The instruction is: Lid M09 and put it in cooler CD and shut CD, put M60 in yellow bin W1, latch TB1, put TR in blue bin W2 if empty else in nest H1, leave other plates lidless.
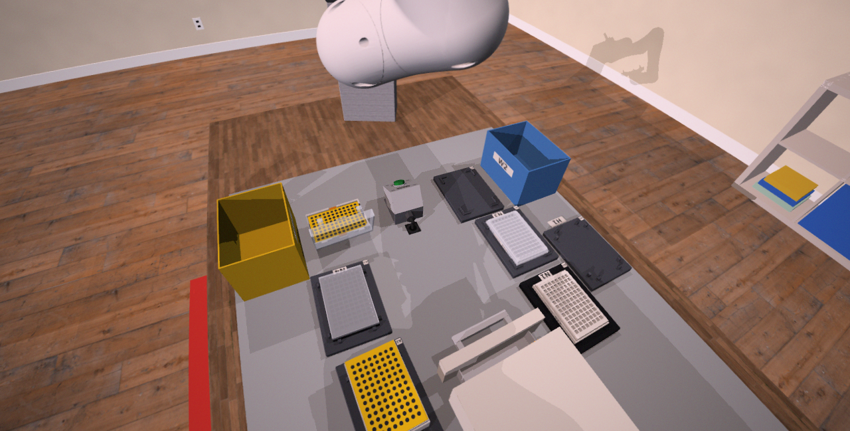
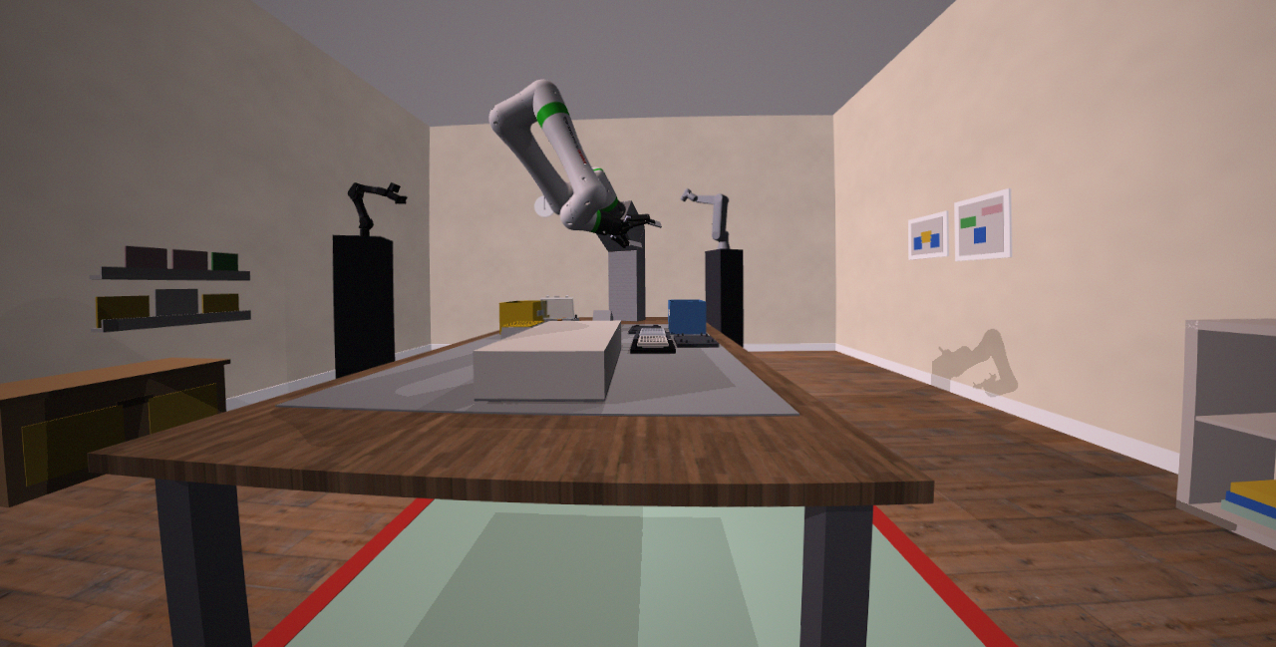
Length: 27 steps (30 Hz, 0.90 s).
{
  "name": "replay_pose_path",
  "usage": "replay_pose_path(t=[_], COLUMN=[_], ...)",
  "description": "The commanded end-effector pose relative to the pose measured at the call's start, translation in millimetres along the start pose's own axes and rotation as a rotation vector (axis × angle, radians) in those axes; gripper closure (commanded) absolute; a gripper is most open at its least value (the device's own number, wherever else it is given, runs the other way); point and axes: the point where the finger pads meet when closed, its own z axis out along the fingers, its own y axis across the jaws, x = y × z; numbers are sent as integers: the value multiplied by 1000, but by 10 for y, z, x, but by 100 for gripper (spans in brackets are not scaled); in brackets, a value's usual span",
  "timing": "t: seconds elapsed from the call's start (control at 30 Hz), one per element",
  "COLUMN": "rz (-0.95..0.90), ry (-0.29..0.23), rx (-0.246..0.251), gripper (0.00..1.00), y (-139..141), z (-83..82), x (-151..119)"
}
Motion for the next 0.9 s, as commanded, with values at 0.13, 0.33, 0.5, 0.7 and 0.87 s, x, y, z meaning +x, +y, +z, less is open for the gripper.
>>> replay_pose_path(t=[0.13,0.33,0.5,0.7,0.87], rz=[0,0,0,8,15], ry=[0,0,0,-7,-7], rx=[0,0,0,-84,-167], gripper=[0,0,0,100,100], y=[-1,-1,-1,204,393], z=[0,0,0,-89,-199], x=[-1,-1,-1,17,59])
